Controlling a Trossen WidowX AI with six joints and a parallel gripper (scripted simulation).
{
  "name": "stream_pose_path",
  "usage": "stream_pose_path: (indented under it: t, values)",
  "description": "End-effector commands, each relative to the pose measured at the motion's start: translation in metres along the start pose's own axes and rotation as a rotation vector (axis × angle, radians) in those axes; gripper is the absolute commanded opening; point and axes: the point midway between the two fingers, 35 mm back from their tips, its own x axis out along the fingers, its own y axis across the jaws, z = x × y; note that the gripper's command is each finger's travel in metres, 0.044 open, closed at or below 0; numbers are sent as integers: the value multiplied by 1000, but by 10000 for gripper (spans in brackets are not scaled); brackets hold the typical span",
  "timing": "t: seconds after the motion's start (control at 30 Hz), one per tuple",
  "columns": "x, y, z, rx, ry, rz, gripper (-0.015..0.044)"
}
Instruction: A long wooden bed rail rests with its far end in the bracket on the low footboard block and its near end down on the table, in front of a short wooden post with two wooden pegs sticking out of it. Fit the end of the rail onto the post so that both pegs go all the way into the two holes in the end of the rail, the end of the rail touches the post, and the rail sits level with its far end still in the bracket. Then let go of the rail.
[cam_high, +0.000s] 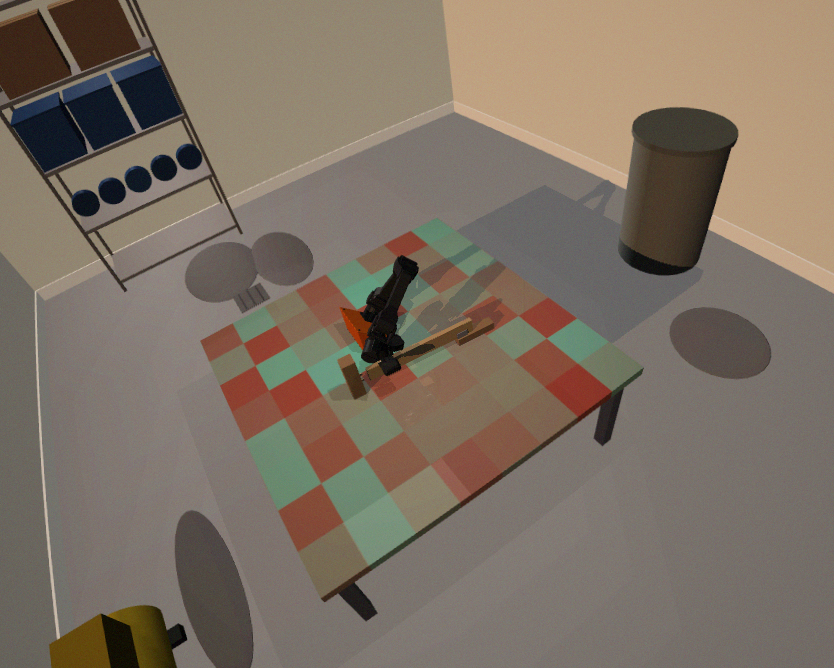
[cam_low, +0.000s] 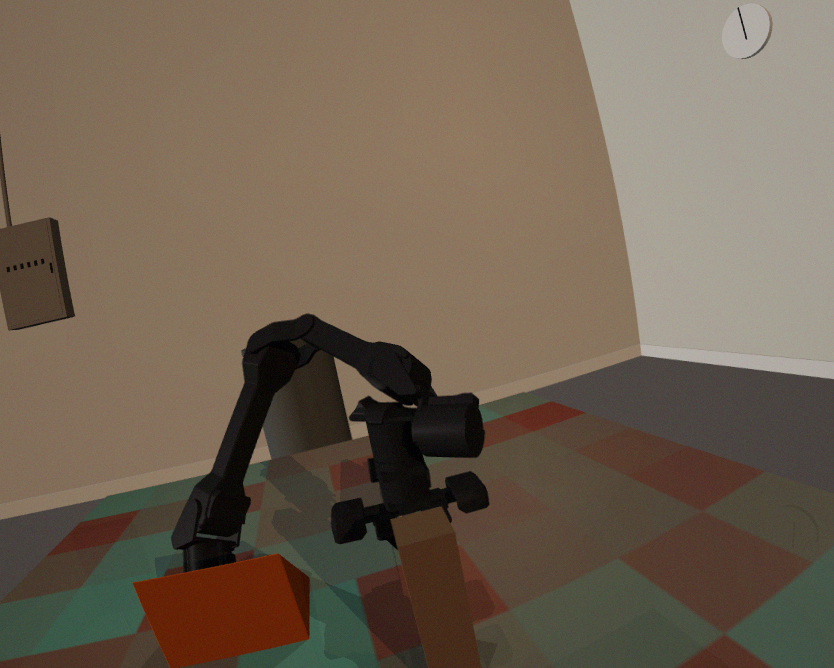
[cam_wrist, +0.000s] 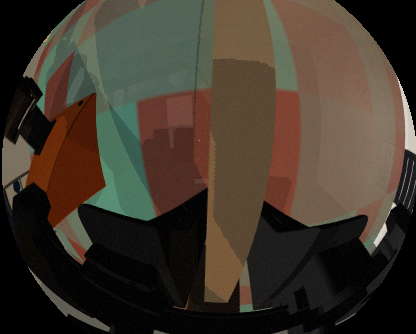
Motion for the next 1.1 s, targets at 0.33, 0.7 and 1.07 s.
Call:
stream_pose_path:
  t: [0.33, 0.7, 1.07]
  values:
    - [-2, -2, -6, -4, 5, -10, 0]
    - [-3, -2, -9, -4, 5, -10, 0]
    - [-3, -2, -13, -4, 6, -10, 0]
